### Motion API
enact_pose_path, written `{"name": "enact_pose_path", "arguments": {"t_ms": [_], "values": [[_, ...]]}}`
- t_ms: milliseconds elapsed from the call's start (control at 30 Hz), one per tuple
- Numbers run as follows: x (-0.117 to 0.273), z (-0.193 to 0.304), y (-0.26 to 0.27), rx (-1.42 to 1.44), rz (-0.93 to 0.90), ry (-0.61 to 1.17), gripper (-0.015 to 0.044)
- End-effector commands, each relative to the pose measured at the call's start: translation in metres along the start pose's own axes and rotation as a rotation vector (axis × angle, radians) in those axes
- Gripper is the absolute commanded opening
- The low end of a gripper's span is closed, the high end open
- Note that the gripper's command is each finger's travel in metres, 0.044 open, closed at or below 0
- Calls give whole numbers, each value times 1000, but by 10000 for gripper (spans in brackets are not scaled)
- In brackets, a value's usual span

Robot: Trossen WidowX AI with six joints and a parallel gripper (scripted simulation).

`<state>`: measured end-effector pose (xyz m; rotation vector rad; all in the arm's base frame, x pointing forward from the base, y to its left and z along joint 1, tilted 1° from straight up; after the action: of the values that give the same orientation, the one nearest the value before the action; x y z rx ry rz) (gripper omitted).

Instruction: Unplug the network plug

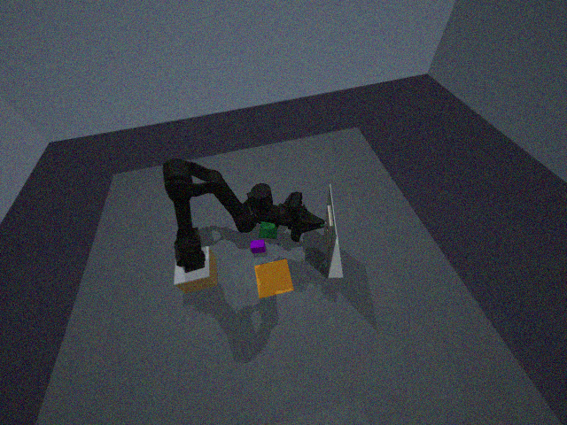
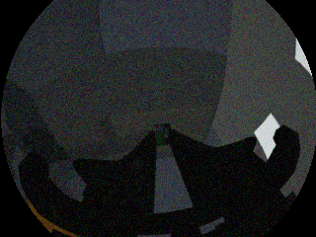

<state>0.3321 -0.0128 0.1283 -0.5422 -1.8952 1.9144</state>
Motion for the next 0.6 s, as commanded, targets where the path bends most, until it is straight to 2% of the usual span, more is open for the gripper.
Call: {"name": "enact_pose_path", "arguments": {"t_ms": [0,233,567], "values": [[0,0,0,8,-2,-6,44],[0,0,0,8,-2,-6,0],[3,1,1,8,-2,-6,0]]}}
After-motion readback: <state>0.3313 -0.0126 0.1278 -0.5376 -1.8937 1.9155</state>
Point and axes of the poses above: the point midway between the two fingers, 35 mm back from their tips, its own x axis back along the fingers, its own y axis across the jaws, z = x × y, the point moved 8 cm from there along x, back along the fingers, and after that the axes turned 2 degrees about x, right-handed, at the moved point
